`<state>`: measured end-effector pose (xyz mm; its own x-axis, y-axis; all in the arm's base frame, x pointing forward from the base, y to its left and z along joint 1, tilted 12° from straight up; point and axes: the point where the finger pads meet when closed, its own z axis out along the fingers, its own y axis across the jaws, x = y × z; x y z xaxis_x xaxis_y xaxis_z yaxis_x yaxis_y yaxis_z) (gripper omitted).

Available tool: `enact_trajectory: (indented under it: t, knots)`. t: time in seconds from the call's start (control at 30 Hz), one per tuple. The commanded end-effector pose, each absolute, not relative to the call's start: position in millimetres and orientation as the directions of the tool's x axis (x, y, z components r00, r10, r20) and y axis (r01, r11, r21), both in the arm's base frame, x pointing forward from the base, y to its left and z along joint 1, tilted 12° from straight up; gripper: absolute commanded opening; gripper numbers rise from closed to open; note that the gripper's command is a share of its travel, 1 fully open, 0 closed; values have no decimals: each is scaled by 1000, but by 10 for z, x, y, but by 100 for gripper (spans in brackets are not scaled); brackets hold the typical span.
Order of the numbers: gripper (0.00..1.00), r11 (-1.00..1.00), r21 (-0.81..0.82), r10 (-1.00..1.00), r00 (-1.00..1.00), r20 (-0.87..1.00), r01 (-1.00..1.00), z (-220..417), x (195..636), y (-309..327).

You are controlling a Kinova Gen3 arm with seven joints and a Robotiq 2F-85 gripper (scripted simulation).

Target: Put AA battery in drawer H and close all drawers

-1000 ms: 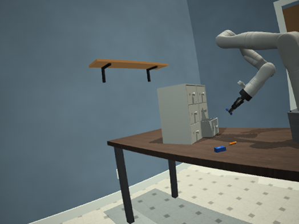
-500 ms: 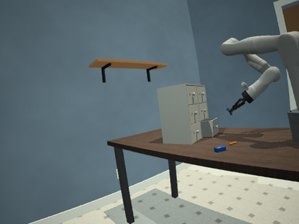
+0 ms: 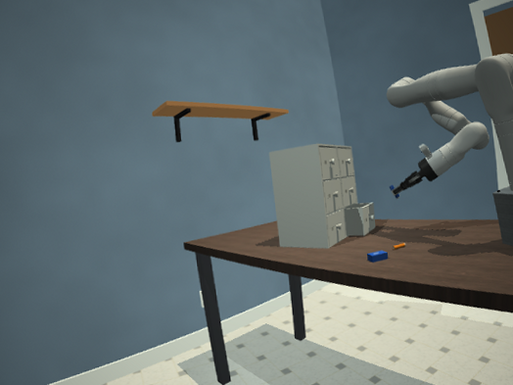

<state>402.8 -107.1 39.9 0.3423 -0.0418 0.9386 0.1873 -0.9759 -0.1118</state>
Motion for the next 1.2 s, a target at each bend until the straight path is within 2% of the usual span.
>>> enact_trajectory:
  t: [0.0, 1.17]
  knots:
    - [9, -976, -124, -58, 339, 939, 177, 332, 3988, -1087]
    - [9, -976, -124, -84, 217, 973, 177, 321, 3977, -1088]
